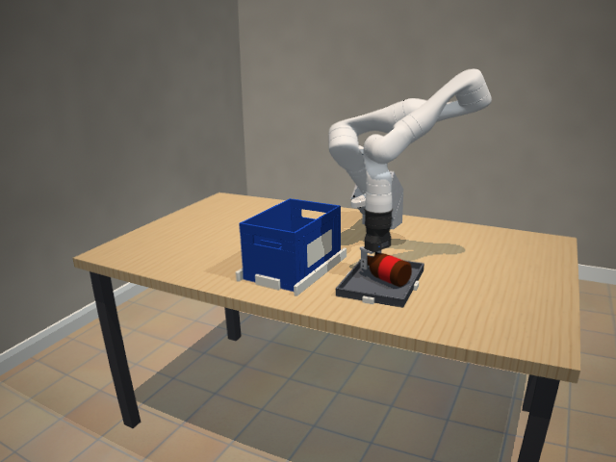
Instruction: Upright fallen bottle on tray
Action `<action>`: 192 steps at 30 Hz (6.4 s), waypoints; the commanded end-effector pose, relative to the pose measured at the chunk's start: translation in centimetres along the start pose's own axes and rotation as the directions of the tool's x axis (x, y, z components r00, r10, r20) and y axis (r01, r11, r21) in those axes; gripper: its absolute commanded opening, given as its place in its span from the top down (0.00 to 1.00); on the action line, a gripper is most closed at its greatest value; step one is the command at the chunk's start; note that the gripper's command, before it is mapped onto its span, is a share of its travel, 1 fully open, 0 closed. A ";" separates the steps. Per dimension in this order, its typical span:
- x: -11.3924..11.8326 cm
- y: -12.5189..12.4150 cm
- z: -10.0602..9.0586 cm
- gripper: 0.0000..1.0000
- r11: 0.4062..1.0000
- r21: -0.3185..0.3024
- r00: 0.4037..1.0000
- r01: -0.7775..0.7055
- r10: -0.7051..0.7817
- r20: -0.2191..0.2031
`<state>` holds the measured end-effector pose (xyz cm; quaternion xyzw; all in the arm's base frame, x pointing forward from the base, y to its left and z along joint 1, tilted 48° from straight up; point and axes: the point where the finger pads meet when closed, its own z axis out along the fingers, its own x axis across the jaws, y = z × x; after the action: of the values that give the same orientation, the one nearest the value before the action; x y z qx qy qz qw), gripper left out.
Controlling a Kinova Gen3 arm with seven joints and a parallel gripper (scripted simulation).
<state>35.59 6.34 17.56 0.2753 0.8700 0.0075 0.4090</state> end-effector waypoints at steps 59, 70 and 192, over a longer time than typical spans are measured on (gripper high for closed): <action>0.0 0.0 0.1 1.00 1.000 -0.003 1.000 0.005 -0.005 0.003; 0.0 0.0 0.1 1.00 1.000 -0.003 1.000 0.005 -0.005 0.003; -0.1 -0.1 -11.7 1.00 1.000 0.004 1.000 0.000 -0.001 0.003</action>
<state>27.65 8.32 25.16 0.2778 0.8683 0.0045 0.4110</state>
